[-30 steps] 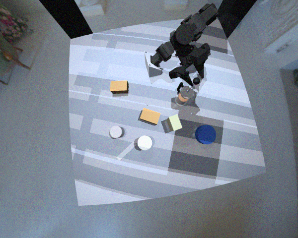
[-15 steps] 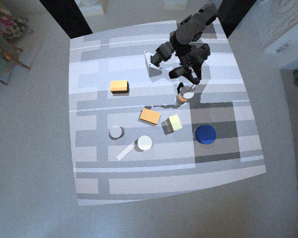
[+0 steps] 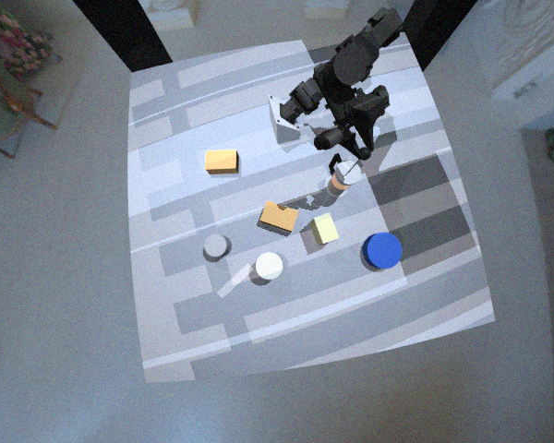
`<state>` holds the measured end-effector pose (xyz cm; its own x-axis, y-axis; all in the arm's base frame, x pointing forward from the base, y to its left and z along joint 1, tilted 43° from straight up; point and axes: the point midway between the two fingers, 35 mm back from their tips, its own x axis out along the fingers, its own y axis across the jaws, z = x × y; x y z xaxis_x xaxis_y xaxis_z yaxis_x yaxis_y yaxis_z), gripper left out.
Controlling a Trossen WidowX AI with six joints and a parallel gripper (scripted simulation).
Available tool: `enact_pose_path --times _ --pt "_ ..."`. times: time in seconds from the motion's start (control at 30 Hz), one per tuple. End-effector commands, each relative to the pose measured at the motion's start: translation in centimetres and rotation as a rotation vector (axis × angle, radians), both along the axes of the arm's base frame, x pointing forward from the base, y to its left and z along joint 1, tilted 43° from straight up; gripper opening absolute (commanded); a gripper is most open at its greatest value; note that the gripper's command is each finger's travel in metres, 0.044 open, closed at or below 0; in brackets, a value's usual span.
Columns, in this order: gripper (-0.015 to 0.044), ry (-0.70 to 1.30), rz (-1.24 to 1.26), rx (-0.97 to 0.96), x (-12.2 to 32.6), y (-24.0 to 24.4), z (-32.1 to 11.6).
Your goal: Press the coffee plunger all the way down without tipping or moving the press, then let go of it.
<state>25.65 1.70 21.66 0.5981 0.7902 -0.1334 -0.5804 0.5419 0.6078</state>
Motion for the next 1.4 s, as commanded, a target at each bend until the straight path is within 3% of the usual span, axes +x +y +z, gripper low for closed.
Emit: enact_pose_path --times 0.0,1.37 --pt "0.0131 0.027 0.001 -0.018 -0.1 0.7 -1.5" --pt "0.0131 0.021 -0.009 -0.014 -0.4 5.1 -6.6"
